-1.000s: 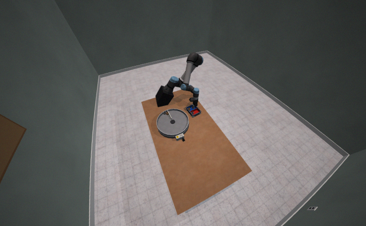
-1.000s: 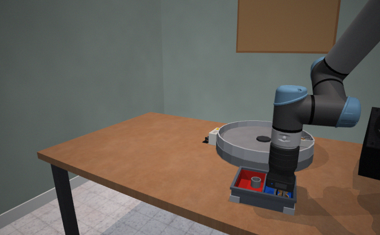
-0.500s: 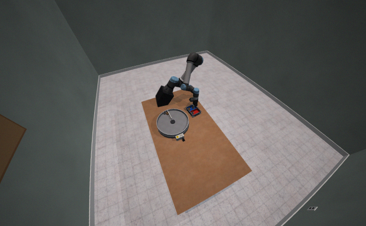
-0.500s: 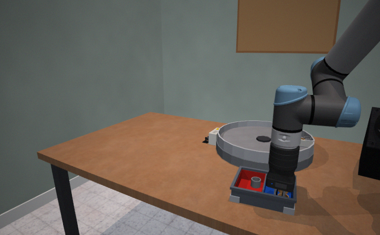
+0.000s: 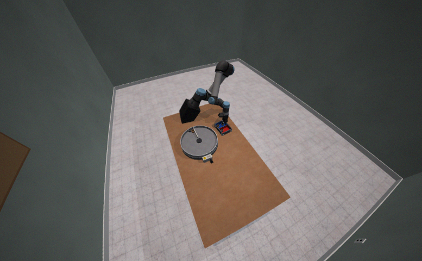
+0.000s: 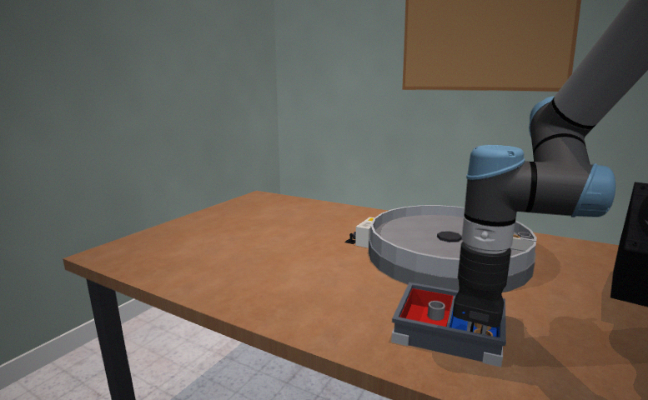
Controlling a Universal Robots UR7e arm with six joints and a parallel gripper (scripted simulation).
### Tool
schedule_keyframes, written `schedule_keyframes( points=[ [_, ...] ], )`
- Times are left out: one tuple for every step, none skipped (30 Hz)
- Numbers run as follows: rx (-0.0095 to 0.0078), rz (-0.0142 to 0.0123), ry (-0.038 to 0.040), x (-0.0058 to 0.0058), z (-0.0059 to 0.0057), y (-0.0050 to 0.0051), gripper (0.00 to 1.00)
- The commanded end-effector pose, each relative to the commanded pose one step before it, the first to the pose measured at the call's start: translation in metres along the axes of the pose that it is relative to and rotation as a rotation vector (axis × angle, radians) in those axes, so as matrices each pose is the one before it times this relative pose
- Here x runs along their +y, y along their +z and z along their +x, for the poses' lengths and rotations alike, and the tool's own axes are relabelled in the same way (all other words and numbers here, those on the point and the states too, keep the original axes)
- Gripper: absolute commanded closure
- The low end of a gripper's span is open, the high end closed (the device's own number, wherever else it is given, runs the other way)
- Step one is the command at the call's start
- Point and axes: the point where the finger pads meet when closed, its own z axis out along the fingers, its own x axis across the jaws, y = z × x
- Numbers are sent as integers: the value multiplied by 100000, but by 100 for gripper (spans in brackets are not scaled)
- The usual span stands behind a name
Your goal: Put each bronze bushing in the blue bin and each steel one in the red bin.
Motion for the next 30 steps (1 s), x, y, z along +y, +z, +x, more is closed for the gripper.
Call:
schedule_keyframes(
  points=[
    [-95,-28,-39,16,-33,-25,58],
    [0,0,0,0,0,0,58],
    [0,0,0,0,0,0,58],
    [0,0,0,0,0,0,58],
    [0,0,0,0,0,0,58],
    [0,0,0,0,0,0,58],
    [0,0,0,0,0,0,58],
    [0,0,0,0,0,0,58],
    [0,0,0,0,-3,-93,58],
    [0,0,0,0,-3,-93,58],
    [0,0,0,0,-3,-93,58],
    [0,0,0,0,-3,-93,58],
    [0,0,0,0,-3,-93,58],
    [0,0,0,0,0,0,58],
    [0,0,0,0,0,0,58],
    [0,0,0,0,0,0,58],
    [0,0,0,0,0,0,58],
    [0,0,0,0,0,0,58],
    [0,0,0,0,0,0,58],
    [0,0,0,0,0,0,58],
    [0,0,0,0,0,0,58],
    [-8,0,0,1,0,-35,58],
    [1,0,0,0,0,-63,58],
    [1,0,0,0,0,-63,58],
    [1,0,0,0,0,-63,58],
    [1,0,0,0,0,-63,58],
    [0,0,0,0,0,0,58],
    [0,0,0,0,0,0,58],
    [0,0,0,0,0,0,58],
    [1,0,0,0,0,-63,58]
  ],
)
